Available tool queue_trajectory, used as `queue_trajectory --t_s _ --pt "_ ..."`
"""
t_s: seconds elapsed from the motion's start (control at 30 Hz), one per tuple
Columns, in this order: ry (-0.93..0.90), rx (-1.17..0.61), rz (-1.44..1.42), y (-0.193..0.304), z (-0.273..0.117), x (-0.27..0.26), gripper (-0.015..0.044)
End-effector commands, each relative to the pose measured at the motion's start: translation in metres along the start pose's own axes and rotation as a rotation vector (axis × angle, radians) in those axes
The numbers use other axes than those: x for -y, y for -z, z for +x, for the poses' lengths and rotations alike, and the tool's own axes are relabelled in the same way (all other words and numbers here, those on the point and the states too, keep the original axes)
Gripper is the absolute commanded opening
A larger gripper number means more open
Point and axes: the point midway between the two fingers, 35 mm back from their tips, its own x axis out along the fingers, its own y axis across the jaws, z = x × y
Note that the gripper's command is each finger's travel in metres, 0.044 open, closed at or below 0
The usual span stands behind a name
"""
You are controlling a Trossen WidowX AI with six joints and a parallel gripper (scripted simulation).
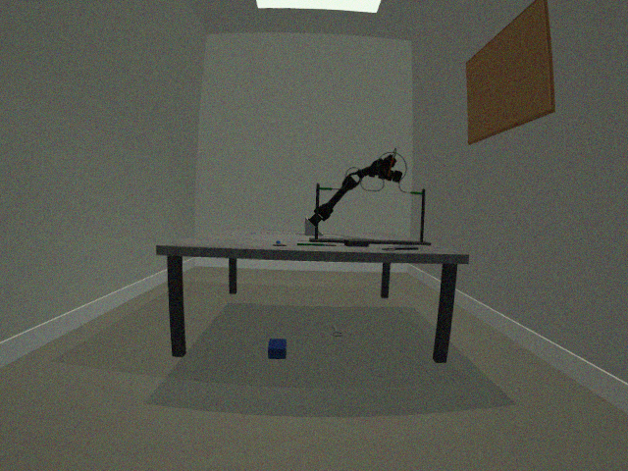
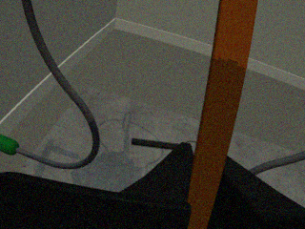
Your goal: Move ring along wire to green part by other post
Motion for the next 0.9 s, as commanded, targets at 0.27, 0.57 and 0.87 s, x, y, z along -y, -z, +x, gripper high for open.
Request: queue_trajectory --t_s 0.27,0.57,0.87 --pt "-0.056 0.024 0.137 -0.002 -0.002 -0.008 -0.015" --pt "-0.094 0.037 0.242 -0.003 -0.002 -0.012 -0.015" --pt "-0.132 0.051 0.347 -0.004 -0.002 -0.017 -0.015"
